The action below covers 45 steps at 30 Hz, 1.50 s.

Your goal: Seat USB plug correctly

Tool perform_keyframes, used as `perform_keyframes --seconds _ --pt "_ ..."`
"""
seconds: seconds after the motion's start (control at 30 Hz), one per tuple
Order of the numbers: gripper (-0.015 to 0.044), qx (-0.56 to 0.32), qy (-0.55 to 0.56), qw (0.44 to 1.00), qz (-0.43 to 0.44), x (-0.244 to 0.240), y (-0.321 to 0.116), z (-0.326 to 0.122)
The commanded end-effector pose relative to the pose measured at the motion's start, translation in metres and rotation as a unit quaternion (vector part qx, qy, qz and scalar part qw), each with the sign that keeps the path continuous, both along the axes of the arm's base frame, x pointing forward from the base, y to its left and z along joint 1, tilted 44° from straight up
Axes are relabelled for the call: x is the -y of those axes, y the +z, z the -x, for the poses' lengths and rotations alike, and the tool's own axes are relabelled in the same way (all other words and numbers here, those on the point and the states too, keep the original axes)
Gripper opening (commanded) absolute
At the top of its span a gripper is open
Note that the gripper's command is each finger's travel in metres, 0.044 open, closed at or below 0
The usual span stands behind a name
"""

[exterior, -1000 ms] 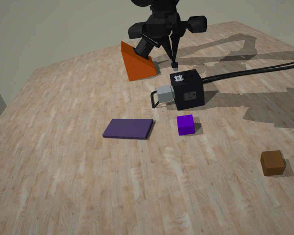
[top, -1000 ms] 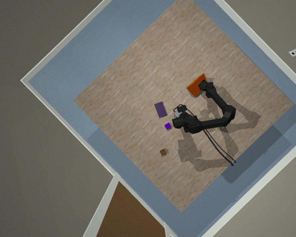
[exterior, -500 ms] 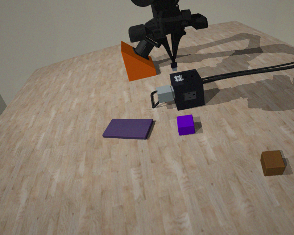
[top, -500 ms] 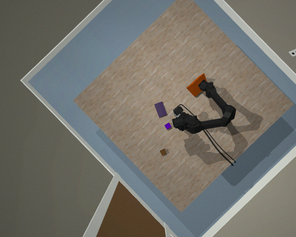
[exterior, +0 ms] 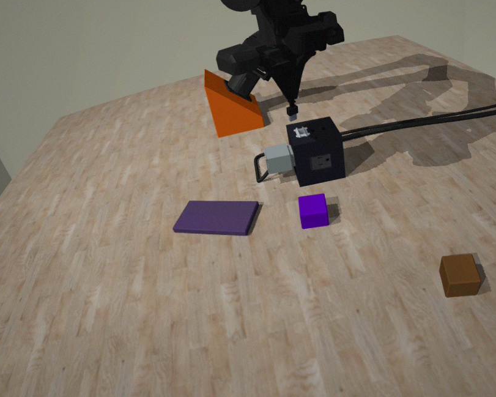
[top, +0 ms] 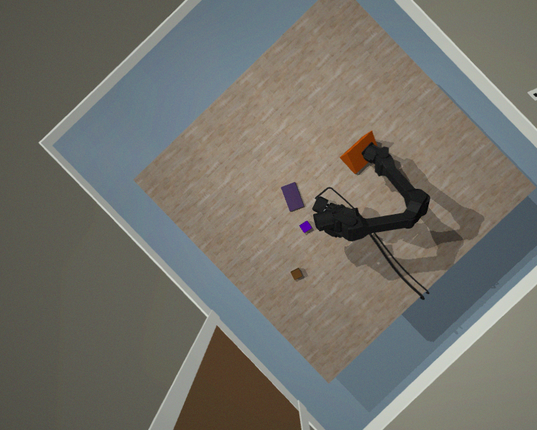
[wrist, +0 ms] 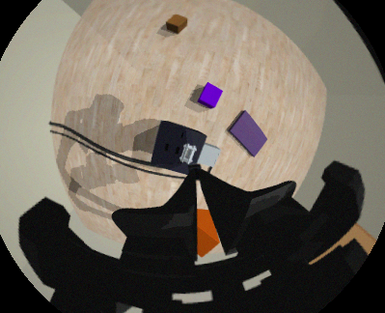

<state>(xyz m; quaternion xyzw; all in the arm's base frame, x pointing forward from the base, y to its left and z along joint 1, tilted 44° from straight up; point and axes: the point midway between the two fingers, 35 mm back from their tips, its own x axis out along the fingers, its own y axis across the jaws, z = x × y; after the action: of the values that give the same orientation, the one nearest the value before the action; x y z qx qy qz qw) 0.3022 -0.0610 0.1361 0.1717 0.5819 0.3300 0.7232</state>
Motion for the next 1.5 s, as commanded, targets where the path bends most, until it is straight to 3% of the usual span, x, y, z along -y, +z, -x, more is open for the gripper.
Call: perform_keyframes --seconds 0.0,0.6,1.47 --pt "0.0 0.032 0.034 0.999 0.005 0.0 0.0 0.0" --pt "0.0 0.189 0.203 0.96 0.029 0.0 -0.0001 0.0" --pt "0.0 0.369 0.397 0.838 0.057 0.0 -0.0001 0.0"
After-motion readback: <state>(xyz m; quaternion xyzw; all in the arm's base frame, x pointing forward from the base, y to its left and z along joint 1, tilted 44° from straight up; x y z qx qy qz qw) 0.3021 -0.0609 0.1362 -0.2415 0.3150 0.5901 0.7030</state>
